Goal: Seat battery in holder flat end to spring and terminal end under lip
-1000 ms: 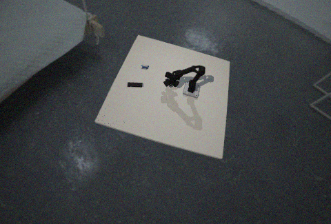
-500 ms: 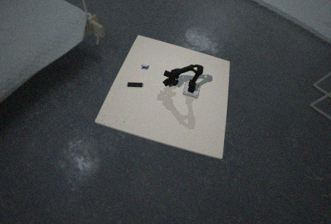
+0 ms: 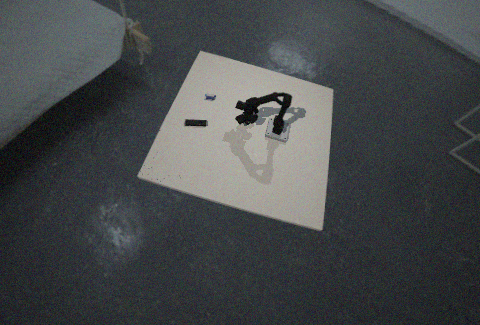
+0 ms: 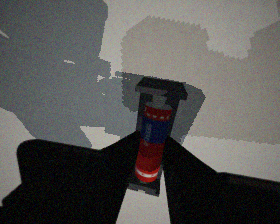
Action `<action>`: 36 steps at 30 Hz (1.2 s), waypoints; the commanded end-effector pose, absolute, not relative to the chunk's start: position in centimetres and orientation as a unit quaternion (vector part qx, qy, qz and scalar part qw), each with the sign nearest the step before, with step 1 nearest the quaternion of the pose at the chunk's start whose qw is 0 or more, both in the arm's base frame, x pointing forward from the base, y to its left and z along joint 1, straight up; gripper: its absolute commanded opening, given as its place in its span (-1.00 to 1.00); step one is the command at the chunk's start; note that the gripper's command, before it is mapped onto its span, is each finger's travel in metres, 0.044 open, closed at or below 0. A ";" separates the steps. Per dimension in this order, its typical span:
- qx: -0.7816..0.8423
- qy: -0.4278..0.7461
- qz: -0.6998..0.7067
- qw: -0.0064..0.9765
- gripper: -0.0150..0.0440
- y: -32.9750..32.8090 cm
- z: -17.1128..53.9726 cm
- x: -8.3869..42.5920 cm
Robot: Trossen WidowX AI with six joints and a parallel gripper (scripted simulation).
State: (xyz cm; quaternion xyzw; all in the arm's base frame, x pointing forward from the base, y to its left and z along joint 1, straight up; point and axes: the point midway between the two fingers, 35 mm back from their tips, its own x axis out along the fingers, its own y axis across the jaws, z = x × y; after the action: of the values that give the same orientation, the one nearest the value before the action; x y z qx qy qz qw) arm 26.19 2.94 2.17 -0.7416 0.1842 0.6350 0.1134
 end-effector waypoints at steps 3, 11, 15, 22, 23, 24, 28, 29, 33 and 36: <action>-0.720 0.179 0.660 0.116 -0.28 3.0 1.9 25.9; -0.700 0.176 0.681 0.121 -0.28 2.9 1.8 26.1; -0.692 0.174 0.690 0.124 -0.28 2.9 1.8 26.2; -0.687 0.174 0.695 0.125 -0.28 2.8 1.8 26.4; -0.687 0.174 0.695 0.125 -0.28 2.7 1.8 26.5; -0.687 0.174 0.695 0.125 -0.28 2.7 1.8 26.5; -0.686 0.174 0.695 0.125 -0.28 2.6 1.8 26.9; -0.686 0.174 0.695 0.125 -0.28 2.5 1.8 27.0; -0.686 0.174 0.695 0.125 -0.28 2.4 1.9 27.4; -0.686 0.174 0.696 0.125 -0.28 2.3 1.9 27.6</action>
State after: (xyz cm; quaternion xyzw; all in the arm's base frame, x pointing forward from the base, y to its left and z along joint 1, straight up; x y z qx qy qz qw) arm 27.35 2.37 1.92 -0.6880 0.1759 0.6929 0.1250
